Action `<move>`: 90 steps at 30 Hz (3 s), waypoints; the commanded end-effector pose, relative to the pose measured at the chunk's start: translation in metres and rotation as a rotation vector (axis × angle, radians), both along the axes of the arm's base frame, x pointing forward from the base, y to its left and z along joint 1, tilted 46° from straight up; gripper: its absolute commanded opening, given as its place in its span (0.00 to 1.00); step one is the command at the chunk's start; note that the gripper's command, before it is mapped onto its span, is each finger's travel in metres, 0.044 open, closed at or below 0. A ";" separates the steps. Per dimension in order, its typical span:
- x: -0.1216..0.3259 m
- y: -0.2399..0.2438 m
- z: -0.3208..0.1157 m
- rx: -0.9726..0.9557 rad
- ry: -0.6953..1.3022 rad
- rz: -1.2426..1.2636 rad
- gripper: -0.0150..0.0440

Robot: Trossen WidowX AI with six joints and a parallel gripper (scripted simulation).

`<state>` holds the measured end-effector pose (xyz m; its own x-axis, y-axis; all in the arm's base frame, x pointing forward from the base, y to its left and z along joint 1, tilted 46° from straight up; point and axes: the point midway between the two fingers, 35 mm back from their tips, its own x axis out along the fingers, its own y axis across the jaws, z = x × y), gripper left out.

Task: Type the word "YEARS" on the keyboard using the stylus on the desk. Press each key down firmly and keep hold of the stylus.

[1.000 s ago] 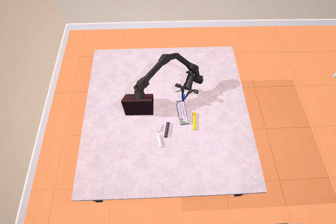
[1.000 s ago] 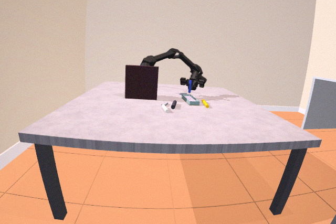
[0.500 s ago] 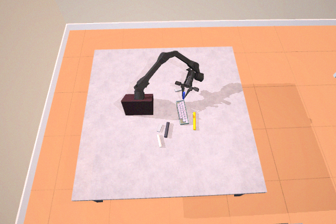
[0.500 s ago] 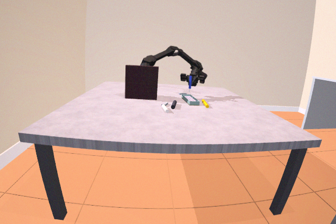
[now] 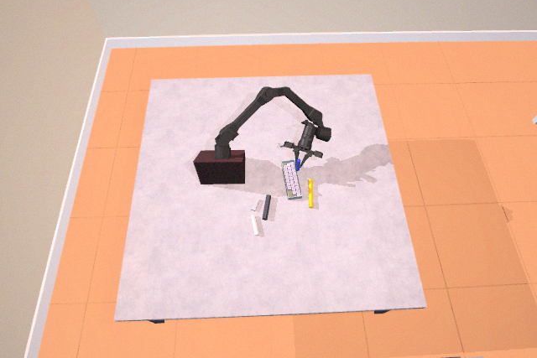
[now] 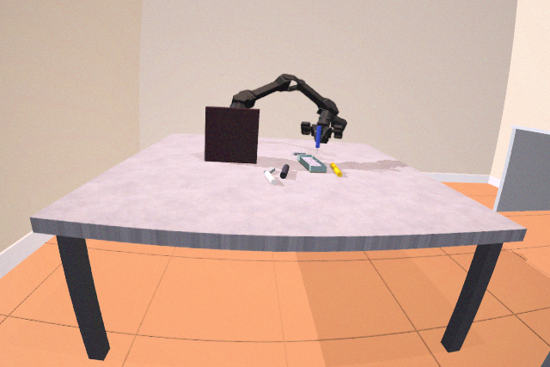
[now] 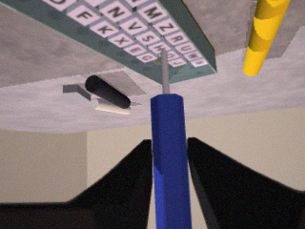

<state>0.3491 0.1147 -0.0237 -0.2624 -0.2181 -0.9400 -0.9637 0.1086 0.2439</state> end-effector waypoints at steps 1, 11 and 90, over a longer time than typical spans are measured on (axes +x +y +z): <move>0.005 -0.030 -0.028 -0.011 0.013 0.001 0.25; 0.005 -0.026 -0.039 -0.012 0.014 0.001 0.25; 0.005 -0.031 -0.034 -0.012 0.014 0.001 0.39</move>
